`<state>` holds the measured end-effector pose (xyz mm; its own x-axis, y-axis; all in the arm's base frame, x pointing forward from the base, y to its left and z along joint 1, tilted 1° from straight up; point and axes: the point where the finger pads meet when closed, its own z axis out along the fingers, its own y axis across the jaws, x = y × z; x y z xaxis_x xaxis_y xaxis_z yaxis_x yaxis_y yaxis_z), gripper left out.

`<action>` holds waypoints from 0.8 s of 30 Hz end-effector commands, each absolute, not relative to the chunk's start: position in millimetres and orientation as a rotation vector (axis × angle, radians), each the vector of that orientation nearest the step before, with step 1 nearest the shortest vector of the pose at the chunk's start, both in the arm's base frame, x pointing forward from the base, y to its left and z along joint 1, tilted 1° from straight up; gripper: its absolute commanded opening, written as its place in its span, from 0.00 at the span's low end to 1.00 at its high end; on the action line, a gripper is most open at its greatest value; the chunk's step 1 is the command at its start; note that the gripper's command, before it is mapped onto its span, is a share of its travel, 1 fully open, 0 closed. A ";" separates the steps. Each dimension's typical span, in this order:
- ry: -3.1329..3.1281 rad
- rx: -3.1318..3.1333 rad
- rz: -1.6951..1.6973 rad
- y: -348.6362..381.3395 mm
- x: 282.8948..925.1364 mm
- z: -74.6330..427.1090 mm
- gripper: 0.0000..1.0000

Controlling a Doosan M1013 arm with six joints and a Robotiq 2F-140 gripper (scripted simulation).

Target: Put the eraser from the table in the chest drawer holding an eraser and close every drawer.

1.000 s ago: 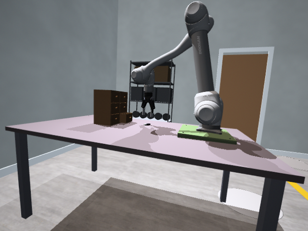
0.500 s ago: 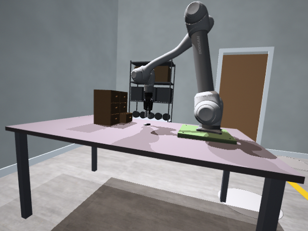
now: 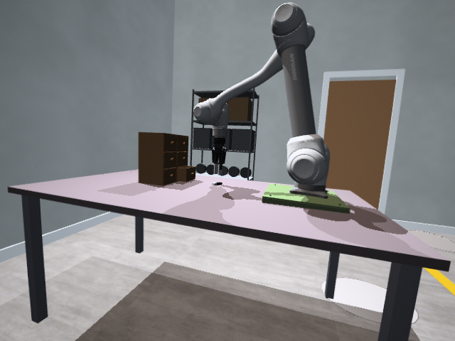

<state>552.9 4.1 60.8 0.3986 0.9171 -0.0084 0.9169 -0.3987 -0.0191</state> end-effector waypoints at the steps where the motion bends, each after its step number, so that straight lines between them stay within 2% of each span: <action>1: -1.716 -2.618 0.027 4.0 552.9 54.3 0.23; 24: -1.716 -2.618 0.027 3.5 552.6 15.4 0.23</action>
